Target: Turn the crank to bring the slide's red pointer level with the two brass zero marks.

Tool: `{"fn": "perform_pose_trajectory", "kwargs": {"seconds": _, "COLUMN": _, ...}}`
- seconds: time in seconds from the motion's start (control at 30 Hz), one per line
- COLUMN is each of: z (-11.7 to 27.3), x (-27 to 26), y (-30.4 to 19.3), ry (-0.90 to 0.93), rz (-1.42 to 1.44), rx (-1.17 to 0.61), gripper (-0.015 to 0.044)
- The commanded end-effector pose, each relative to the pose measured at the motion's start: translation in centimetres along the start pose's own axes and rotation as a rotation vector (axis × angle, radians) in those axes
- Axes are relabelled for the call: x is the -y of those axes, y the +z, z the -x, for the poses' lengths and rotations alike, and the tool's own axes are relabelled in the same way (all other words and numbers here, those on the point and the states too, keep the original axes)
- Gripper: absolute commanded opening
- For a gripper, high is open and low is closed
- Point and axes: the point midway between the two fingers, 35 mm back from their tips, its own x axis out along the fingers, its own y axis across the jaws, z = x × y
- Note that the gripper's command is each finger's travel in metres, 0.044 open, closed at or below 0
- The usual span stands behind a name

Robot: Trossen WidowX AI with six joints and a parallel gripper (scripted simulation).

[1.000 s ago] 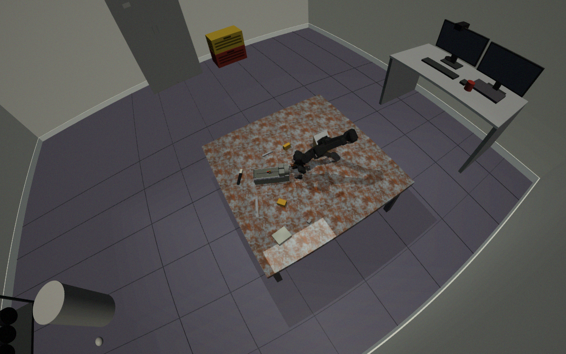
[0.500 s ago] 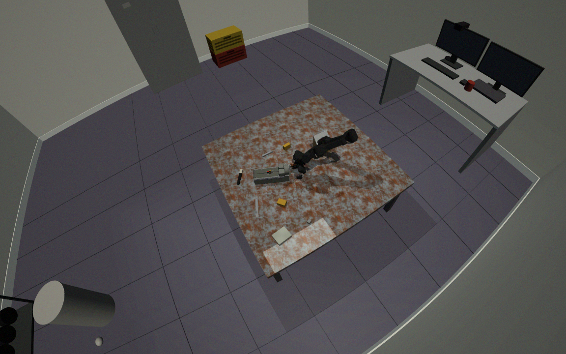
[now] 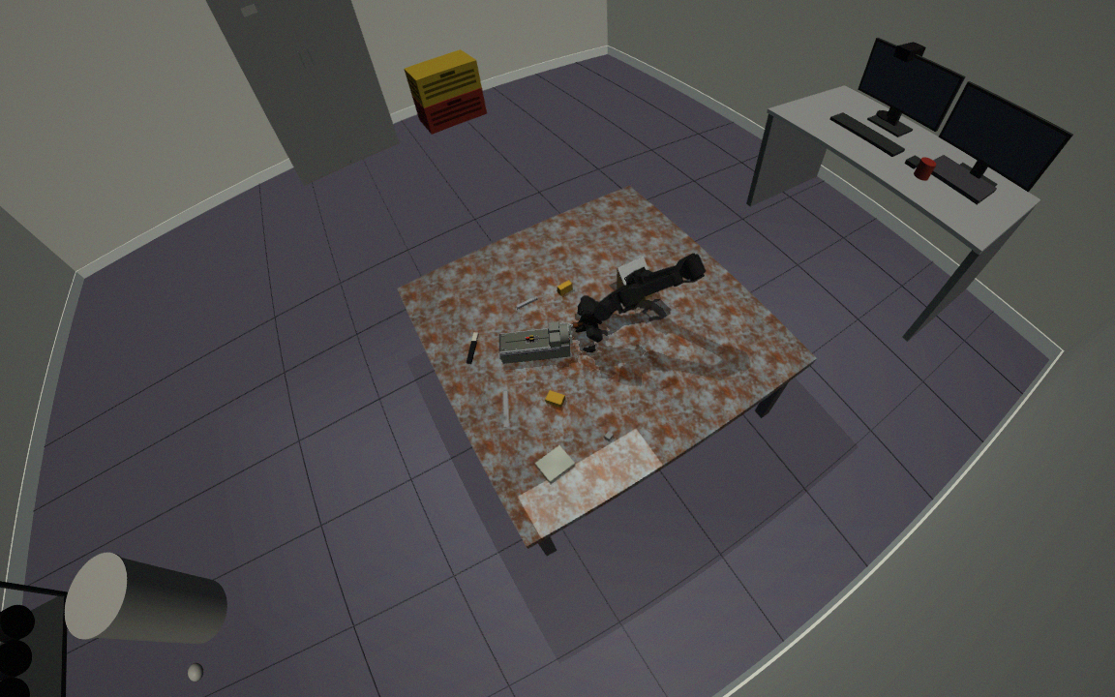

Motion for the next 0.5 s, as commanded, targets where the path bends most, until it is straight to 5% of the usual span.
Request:
{"fn": "perform_pose_trajectory", "kwargs": {"seconds": 0.0, "z": -0.23, "x": 0.86, "y": -0.24, "ry": -0.026, "rz": -0.005, "rx": -0.004, "gripper": 0.0}}
{"fn": "perform_pose_trajectory", "kwargs": {"seconds": 0.47, "z": -0.38, "x": 1.07, "y": -0.37, "ry": -0.026, "rz": -0.005, "rx": -0.004, "gripper": 0.0}}
